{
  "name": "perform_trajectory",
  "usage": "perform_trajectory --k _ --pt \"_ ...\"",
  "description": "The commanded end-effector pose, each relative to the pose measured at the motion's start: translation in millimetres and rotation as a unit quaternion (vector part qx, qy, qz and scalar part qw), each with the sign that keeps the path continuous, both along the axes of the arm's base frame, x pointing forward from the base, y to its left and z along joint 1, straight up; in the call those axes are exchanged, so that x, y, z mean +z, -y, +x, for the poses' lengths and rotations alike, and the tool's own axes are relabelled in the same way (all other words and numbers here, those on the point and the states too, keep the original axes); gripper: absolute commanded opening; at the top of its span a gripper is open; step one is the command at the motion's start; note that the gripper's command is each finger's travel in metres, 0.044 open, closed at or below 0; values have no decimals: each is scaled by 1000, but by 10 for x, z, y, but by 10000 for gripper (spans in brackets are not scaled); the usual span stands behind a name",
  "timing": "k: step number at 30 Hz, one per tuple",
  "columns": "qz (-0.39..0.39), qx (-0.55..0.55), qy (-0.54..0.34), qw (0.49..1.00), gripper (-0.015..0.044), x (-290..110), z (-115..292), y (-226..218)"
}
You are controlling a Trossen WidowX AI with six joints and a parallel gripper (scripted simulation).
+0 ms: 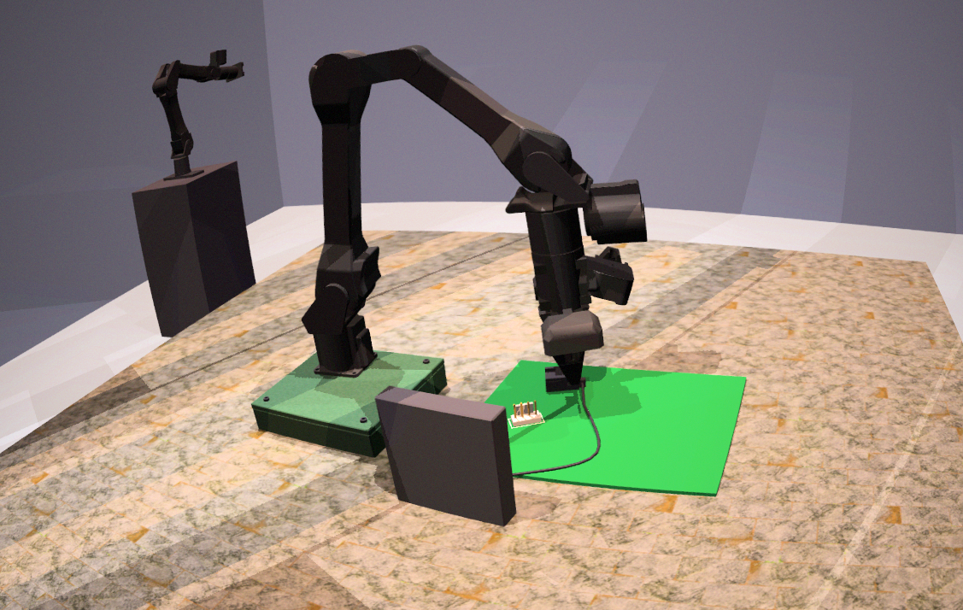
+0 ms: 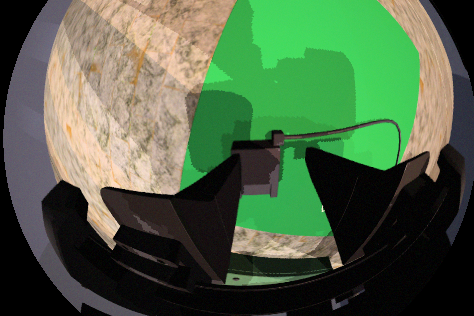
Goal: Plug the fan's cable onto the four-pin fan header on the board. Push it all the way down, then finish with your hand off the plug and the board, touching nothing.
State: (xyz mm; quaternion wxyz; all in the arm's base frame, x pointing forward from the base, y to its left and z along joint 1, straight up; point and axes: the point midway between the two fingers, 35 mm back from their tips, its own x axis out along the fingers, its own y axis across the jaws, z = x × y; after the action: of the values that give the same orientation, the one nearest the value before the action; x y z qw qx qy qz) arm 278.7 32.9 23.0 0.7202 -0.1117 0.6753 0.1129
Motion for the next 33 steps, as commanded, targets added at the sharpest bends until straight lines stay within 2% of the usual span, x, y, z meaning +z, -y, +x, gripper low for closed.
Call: perform_trajectory --k 1,7,8,33 --pt "-6 -2 -19 1000 210 -131 -86 21" --pt "-6 -2 -19 1000 210 -131 -86 21" --pt "0 0 0 1000 205 5 1 0" --pt "-5 0 -15 1000 205 753 24 -8"
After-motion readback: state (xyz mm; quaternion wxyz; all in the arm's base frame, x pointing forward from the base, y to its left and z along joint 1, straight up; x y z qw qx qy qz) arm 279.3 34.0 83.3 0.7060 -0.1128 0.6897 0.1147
